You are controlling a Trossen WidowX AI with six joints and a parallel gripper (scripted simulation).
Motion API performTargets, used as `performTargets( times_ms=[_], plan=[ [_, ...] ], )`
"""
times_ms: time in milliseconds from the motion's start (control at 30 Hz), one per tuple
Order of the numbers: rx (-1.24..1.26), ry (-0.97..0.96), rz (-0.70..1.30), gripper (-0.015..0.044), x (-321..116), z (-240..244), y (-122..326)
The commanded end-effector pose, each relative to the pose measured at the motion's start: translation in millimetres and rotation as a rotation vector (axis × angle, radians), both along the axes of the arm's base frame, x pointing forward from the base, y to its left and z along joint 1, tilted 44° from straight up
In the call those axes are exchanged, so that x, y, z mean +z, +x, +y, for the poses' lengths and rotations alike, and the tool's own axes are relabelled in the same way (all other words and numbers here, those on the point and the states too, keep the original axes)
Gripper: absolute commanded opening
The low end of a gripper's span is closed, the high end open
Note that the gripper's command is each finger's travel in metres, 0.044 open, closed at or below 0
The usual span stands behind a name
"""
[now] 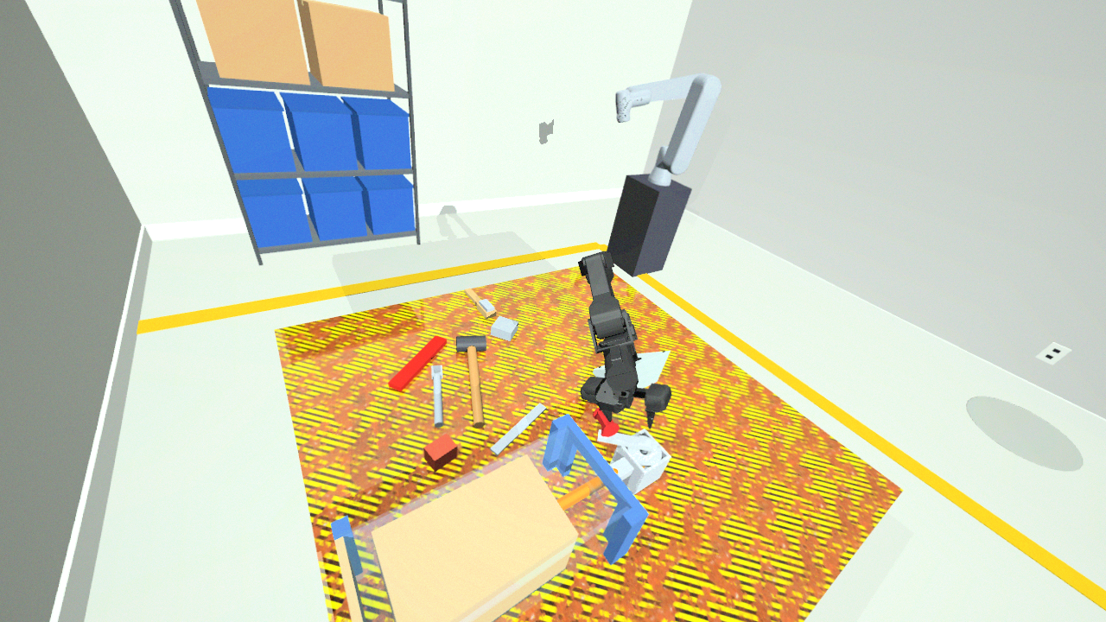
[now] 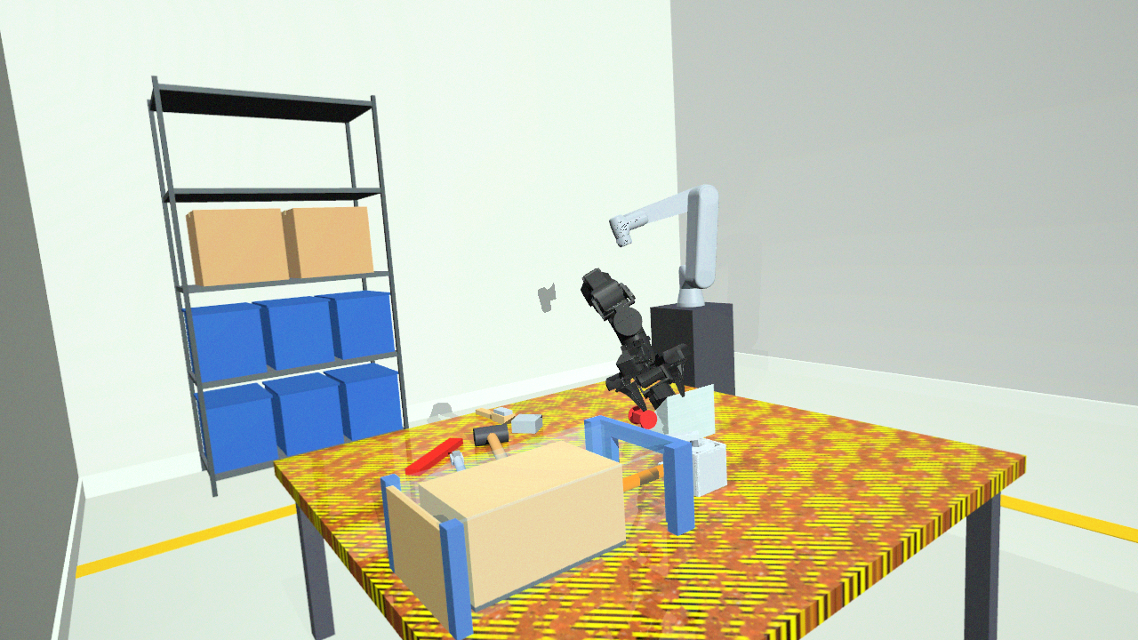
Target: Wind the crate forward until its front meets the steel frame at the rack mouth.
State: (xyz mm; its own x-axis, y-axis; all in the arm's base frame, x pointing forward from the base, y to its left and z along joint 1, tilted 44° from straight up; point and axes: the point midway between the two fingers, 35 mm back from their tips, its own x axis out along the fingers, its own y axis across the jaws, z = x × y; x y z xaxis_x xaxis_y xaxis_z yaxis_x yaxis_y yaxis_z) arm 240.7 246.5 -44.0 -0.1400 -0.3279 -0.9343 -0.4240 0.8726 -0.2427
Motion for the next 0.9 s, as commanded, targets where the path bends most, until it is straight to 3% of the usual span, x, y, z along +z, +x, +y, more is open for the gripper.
performTargets(
  times_ms=[0,267,867],
  plan=[
    [-0.53,-0.374,-0.397,0.044,-22.9,-2.0,-15.4],
    [-0.753,-0.426,-0.621,0.044,-24.5,3.2,-16.6],
    [-0.756,-0.426,-0.624,0.044,-24.5,3.3,-16.6]
  ],
)
